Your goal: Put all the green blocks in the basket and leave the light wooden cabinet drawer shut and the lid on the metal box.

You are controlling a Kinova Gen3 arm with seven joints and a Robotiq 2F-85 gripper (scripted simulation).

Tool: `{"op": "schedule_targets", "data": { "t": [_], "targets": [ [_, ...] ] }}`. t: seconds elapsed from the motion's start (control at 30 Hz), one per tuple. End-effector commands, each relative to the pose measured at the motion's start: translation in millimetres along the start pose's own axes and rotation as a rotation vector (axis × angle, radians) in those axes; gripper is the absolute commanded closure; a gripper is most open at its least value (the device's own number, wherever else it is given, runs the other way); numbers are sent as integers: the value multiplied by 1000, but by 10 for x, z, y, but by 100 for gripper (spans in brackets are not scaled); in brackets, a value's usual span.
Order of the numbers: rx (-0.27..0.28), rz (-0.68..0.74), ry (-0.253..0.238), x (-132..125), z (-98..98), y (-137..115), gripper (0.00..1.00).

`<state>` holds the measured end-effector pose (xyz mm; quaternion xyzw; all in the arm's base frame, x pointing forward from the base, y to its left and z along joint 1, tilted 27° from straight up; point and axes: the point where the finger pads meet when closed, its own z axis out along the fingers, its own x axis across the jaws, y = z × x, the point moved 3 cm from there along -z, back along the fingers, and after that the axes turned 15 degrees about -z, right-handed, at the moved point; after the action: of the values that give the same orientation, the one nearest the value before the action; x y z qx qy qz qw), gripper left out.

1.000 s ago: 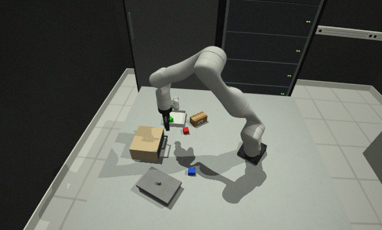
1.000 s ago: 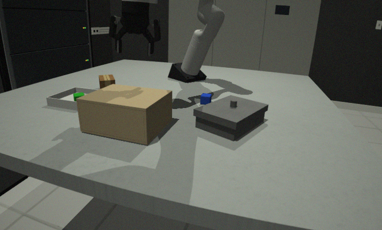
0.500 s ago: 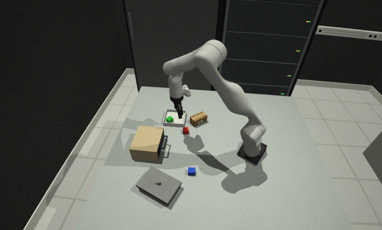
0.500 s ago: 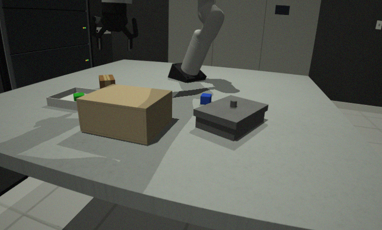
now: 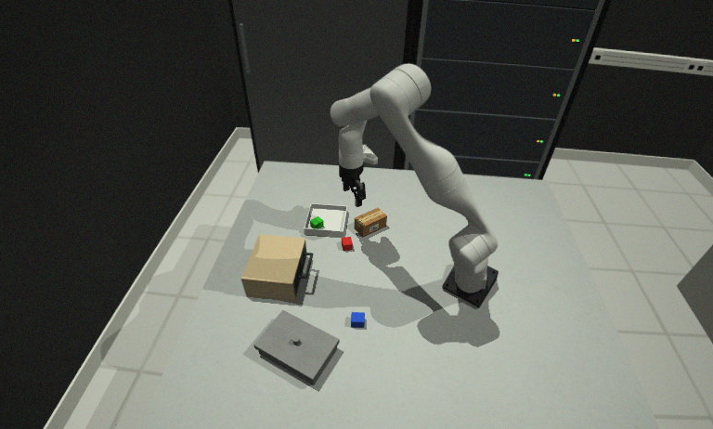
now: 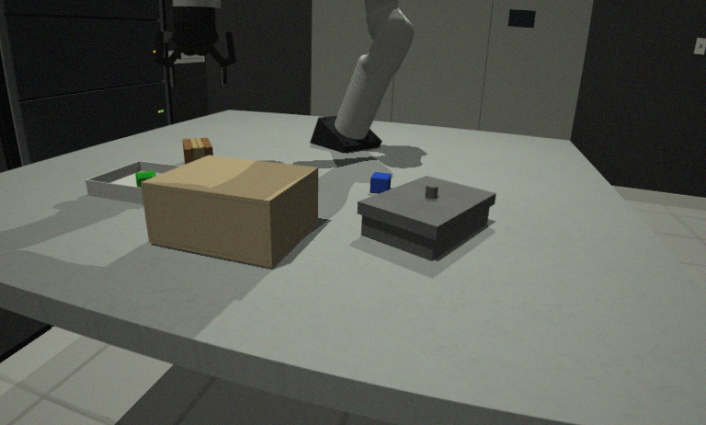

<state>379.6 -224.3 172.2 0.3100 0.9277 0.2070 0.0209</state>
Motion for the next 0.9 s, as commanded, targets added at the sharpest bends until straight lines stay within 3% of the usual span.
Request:
{"op": "schedule_targets", "data": {
  "t": [0.0, 0.5, 0.87],
  "targets": [
    [-16, -14, -4, -6, 17, -268, 0],
    [-34, -106, -5, 57, 38, -731, 0],
    [-40, -127, -7, 84, 45, -865, 0]
  ]
}}
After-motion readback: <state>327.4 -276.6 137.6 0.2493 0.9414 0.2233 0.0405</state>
